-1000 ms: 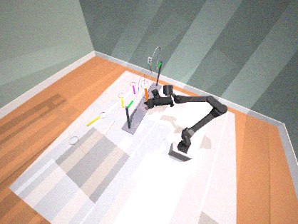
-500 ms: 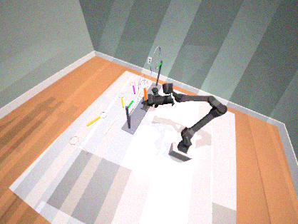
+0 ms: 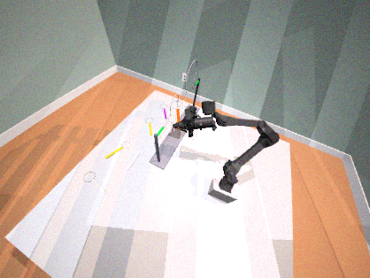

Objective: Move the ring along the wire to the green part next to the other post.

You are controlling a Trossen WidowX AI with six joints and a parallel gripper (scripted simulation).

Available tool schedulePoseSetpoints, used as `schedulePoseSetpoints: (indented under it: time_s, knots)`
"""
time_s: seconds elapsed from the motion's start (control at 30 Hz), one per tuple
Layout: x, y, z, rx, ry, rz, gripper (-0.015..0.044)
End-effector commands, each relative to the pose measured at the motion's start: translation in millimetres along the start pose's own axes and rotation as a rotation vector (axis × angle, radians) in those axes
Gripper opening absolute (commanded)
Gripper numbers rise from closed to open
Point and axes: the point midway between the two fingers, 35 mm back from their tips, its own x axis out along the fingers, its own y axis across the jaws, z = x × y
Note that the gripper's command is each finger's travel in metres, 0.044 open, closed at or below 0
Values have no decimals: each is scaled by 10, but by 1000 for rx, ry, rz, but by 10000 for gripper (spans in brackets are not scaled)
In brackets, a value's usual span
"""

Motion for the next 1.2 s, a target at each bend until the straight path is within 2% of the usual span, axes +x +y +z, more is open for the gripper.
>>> schedulePoseSetpoints:
  time_s: [0.0, 0.6, 1.17]
  knots:
    - [-31, 174, 12, 83, 13, 55, -150]
    - [-137, 573, 107, 274, 37, 161, -150]
    - [-135, 537, 114, 122, 18, 77, -150]
